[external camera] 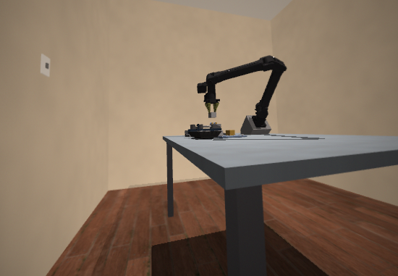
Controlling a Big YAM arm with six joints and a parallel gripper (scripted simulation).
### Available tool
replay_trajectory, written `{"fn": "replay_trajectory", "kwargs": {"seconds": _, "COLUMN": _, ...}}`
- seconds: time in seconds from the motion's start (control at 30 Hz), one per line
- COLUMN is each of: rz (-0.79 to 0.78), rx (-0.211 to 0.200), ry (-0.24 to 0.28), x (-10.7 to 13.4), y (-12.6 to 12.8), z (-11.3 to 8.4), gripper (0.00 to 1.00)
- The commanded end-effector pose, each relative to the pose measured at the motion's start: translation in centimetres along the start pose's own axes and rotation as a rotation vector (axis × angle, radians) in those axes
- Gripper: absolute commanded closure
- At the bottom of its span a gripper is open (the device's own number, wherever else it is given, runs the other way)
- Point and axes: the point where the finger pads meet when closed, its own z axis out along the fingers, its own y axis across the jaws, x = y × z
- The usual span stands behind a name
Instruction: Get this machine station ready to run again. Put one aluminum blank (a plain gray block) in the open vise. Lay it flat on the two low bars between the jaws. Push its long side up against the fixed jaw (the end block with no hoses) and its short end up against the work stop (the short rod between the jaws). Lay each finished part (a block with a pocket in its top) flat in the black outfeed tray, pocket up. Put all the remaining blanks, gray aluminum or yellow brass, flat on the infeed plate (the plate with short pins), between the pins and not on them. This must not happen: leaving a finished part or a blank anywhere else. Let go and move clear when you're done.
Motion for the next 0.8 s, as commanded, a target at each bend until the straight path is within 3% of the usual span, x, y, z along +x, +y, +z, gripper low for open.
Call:
{"fn": "replay_trajectory", "kwargs": {"seconds": 0.0, "rz": -0.033, "rx": -0.041, "ry": -0.014, "x": -4.0, "y": 3.4, "z": -1.7, "gripper": 1.0}}
{"fn": "replay_trajectory", "kwargs": {"seconds": 0.07, "rz": -0.026, "rx": -0.038, "ry": -0.013, "x": -6.2, "y": 4.2, "z": -1.6, "gripper": 1.0}}
{"fn": "replay_trajectory", "kwargs": {"seconds": 0.13, "rz": -0.026, "rx": -0.038, "ry": -0.013, "x": -6.2, "y": 4.2, "z": -1.6, "gripper": 1.0}}
{"fn": "replay_trajectory", "kwargs": {"seconds": 0.53, "rz": -0.003, "rx": -0.036, "ry": -0.003, "x": -18.4, "y": 6.6, "z": -0.6, "gripper": 1.0}}
{"fn": "replay_trajectory", "kwargs": {"seconds": 0.77, "rz": 0.005, "rx": -0.033, "ry": 0.005, "x": -21.5, "y": 6.6, "z": -0.1, "gripper": 1.0}}
